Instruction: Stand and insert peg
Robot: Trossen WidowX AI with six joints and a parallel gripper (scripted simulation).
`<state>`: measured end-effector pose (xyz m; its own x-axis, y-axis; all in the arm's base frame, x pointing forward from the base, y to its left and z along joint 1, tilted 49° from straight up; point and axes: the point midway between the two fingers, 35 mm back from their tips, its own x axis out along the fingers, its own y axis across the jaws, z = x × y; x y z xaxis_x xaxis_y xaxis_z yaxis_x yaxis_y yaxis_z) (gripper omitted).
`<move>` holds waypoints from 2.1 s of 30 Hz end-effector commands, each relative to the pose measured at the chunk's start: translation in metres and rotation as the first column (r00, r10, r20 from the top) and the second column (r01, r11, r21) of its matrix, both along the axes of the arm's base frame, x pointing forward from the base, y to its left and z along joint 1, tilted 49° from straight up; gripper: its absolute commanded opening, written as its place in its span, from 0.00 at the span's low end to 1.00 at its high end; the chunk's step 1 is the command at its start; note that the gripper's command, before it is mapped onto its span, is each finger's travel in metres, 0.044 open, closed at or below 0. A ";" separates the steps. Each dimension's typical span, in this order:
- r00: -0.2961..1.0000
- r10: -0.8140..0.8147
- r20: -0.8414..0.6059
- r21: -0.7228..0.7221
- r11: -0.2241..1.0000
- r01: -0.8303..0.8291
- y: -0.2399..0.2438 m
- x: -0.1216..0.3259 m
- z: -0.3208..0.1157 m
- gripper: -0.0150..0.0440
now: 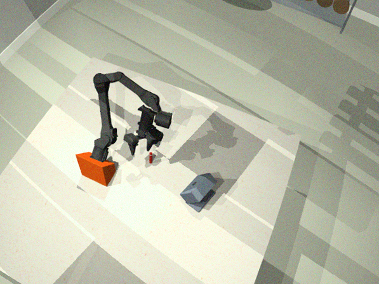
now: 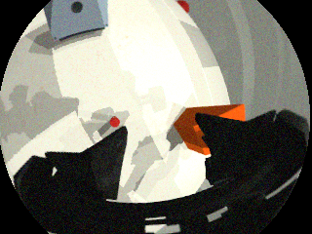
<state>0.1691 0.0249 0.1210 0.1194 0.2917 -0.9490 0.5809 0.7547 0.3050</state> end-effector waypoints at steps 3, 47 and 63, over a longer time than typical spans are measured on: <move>0.999 0.031 -0.030 0.188 0.982 -0.025 0.006 0.009 0.005 1.00; 0.976 -0.165 -0.143 0.535 0.817 0.217 0.017 0.040 0.009 1.00; 0.976 -0.167 -0.143 0.529 0.820 0.218 0.034 0.045 -0.009 1.00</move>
